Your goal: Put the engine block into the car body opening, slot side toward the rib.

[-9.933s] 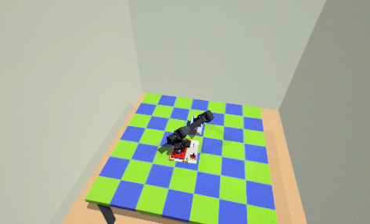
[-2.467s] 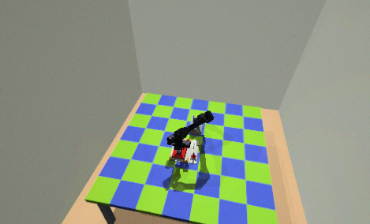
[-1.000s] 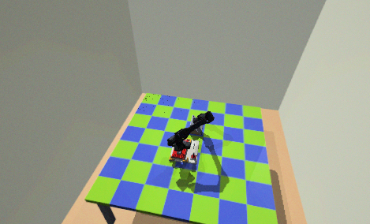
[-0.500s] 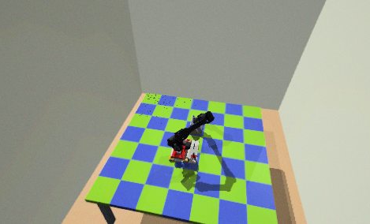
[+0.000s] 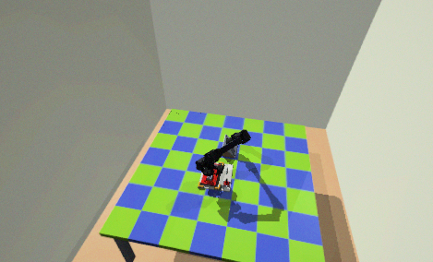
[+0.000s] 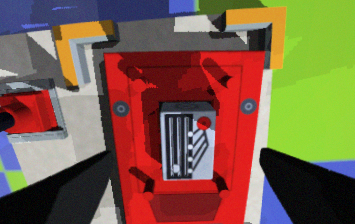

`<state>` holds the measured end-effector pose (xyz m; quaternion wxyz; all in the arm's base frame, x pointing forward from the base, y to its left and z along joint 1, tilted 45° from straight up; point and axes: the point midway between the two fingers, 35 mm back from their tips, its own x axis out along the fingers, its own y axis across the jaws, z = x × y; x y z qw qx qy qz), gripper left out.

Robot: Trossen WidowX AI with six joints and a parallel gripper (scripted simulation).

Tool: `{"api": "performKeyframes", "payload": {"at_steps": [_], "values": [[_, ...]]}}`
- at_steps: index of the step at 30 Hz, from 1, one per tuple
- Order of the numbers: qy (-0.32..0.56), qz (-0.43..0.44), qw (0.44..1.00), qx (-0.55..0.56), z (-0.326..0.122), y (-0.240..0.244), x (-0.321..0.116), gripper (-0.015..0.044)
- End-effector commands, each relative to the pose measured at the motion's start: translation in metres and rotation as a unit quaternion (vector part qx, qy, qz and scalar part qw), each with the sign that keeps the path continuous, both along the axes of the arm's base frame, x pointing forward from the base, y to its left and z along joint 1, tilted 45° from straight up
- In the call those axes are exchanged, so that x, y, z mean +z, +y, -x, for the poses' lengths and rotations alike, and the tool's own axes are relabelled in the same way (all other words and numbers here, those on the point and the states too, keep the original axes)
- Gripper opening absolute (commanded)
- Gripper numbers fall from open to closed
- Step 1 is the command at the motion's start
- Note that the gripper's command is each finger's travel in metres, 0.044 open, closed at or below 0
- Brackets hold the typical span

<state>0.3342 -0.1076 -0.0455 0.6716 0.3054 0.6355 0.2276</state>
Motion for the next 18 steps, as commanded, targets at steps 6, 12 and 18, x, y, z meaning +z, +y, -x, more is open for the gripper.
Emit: {"api": "performKeyframes", "payload": {"at_steps": [6,12,18], "values": [[-0.001,0.002,1.000,0.000,0.0005,-0.0026,0.0010,0.0256],[-0.001,0.002,1.000,0.000,0.0005,-0.0026,0.0010,0.0099],[-0.001,0.002,1.000,0.000,0.0005,-0.0026,0.0010,0.0000]]}}
